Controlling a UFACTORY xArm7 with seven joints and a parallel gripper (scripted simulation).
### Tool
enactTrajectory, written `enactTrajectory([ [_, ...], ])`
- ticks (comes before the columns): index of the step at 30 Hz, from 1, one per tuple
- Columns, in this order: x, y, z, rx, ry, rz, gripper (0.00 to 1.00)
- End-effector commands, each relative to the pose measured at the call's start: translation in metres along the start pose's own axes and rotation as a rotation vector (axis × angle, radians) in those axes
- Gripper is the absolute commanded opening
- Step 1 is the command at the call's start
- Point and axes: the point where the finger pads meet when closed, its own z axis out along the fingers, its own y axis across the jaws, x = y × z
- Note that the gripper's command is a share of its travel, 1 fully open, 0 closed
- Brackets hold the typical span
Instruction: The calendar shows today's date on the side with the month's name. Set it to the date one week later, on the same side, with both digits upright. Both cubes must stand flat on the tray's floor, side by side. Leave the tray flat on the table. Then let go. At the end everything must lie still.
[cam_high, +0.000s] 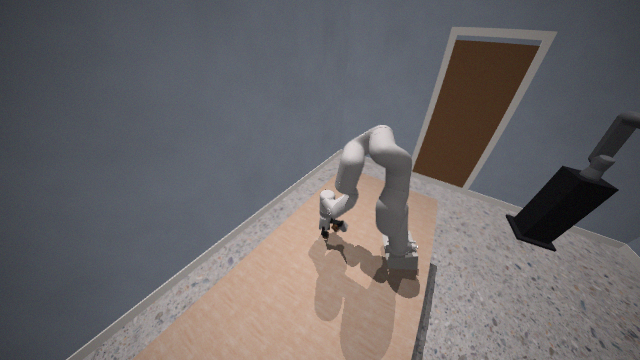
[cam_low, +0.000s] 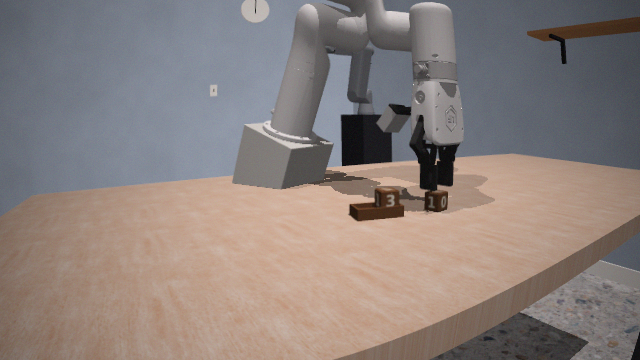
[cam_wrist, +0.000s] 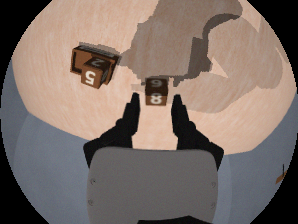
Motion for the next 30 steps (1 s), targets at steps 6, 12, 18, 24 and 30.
enactTrajectory([
  [6, -0.001, 0.0, -0.001, 0.0, -0.003, 0.0, 0.47],
  [12, -0.001, 0.0, -0.001, 0.0, -0.003, 0.0, 0.47],
  [18, -0.001, 0.0, -0.002, 0.0, -0.003, 0.0, 0.47],
  [24, -0.001, 0.0, -0.011, 0.0, -0.003, 0.0, 0.47],
  [30, -0.001, 0.0, -0.033, 0.0, -0.003, 0.0, 0.47],
])
